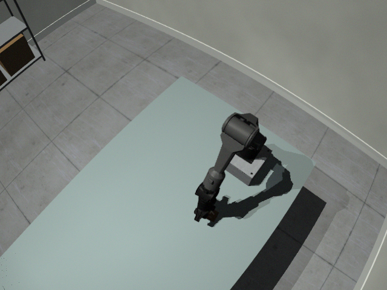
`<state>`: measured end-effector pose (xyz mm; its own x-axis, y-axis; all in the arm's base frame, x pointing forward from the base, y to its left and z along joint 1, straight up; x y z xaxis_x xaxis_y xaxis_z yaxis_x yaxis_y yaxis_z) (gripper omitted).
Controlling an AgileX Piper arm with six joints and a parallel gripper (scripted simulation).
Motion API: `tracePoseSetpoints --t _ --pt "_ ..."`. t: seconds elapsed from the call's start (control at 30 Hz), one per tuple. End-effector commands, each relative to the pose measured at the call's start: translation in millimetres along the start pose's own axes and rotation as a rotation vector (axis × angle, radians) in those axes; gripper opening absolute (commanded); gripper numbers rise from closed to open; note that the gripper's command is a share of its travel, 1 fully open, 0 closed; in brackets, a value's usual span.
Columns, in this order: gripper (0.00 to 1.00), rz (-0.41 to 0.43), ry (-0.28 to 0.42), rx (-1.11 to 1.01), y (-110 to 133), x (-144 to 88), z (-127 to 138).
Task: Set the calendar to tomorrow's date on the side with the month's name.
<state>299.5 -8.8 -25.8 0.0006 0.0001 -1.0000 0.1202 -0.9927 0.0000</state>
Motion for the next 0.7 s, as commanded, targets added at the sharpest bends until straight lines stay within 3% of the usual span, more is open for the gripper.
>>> tracePoseSetpoints --t 0.0,0.6,0.63,0.67 --pt "0.64 0.000 0.001 0.000 0.3 -0.1 0.1" --pt "0.64 0.000 0.001 0.000 0.3 -0.1 0.1" --pt "0.38 0.000 0.001 0.000 0.3 -0.1 0.1" --pt "0.38 0.000 0.001 0.000 0.3 -0.1 0.1"
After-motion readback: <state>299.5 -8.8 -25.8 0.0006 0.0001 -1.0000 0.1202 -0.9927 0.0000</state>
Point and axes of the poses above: the point where the finger pads meet when closed, its own x axis out along the fingers, its own z axis across the jaws, y = z × x, the point moved 4 cm from there along -x, back along the fingers, and after that the axes turned 1 degree about x, right-handed, at the moved point
